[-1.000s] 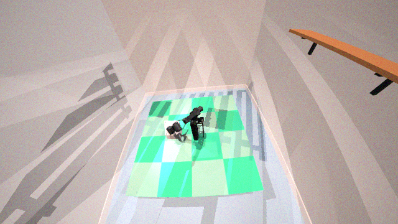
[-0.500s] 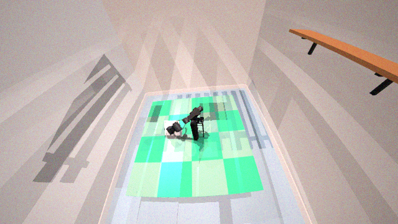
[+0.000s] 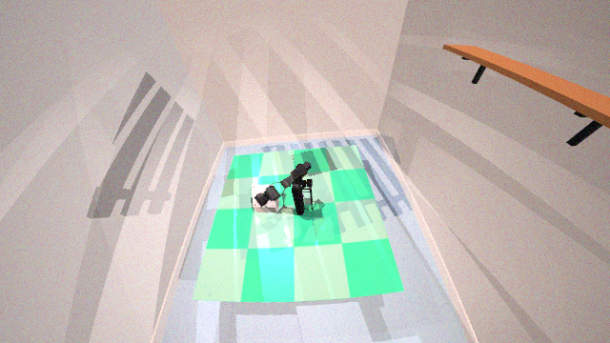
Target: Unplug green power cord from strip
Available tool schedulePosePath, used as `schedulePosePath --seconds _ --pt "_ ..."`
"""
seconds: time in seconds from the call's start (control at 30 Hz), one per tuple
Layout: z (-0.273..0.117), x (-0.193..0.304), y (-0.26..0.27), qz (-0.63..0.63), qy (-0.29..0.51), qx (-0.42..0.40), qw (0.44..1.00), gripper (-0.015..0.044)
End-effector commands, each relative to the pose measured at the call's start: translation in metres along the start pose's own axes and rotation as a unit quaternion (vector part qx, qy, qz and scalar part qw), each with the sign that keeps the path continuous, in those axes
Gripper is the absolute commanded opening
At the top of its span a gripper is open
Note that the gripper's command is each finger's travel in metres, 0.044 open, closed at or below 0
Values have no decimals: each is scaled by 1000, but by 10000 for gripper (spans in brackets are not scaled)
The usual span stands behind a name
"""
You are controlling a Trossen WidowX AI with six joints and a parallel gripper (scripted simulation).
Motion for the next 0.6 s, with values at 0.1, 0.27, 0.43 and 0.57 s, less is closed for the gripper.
schedulePosePath --seconds 0.1,0.27,0.43,0.57 --pt "-6 -24 -4 5 -22 2 1000 0" --pt "-7 -32 -4 4 -22 2 1000 0" --pt "-9 -40 -4 4 -22 2 1000 0" --pt "-11 -47 -4 4 -22 2 1000 0"
Point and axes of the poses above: the point midway between the two fingers, 35 mm back from their tips, its own z axis out along the fingers, its own y axis across the jaws, x = y × z, the point moved 1 cm from there along -z, back along the fingers
